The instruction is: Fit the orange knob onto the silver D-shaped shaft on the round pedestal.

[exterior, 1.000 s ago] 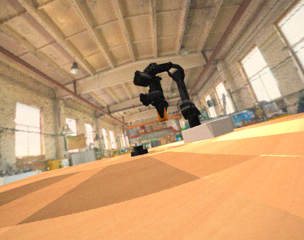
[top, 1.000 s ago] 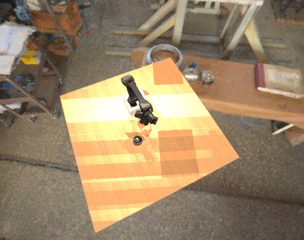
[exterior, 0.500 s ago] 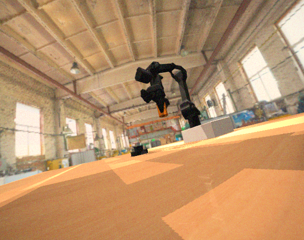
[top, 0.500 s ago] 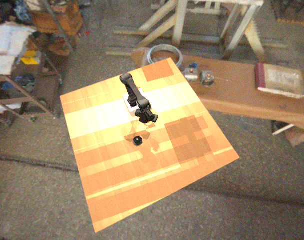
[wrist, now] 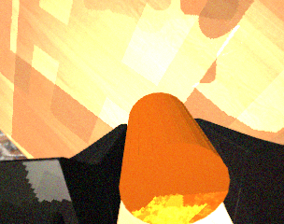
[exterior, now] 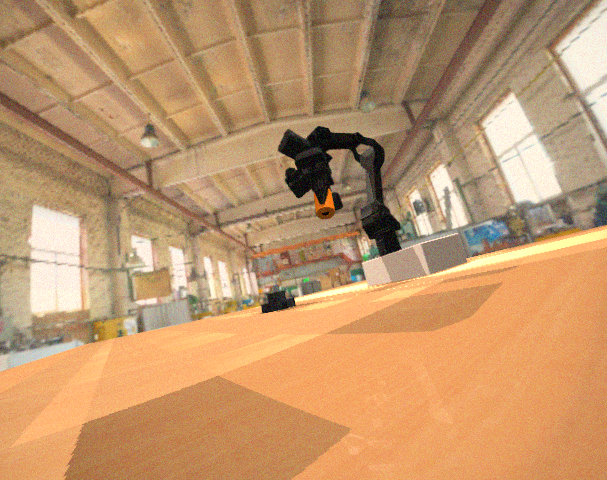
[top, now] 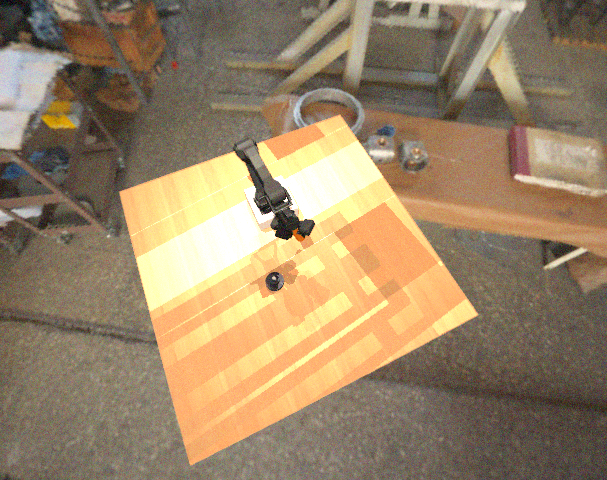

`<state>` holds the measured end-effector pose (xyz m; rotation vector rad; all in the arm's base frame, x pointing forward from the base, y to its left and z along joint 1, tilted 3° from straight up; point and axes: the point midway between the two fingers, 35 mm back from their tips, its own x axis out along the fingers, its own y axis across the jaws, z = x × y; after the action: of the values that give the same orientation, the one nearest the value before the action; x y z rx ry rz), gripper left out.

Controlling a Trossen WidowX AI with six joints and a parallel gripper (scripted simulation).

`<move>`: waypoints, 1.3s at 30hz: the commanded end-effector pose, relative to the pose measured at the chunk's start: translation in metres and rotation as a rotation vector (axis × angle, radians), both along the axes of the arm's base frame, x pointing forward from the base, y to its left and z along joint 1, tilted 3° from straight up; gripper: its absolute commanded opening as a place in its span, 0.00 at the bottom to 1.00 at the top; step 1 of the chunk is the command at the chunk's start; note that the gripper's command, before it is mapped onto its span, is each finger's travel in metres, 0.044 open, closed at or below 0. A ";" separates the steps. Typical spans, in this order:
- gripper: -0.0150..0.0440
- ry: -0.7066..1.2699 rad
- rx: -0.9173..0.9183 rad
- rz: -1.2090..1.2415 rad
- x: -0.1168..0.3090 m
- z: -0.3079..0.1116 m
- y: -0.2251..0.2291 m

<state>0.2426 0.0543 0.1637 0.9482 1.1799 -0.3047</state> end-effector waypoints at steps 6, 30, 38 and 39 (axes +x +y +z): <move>0.25 -0.163 0.136 0.019 -0.001 0.021 0.012; 0.25 -0.325 0.273 0.031 -0.001 0.040 0.023; 0.25 -0.325 0.273 0.031 -0.001 0.040 0.023; 0.25 -0.325 0.273 0.031 -0.001 0.040 0.023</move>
<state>0.2405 0.0777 0.2015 1.1723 0.9557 0.0341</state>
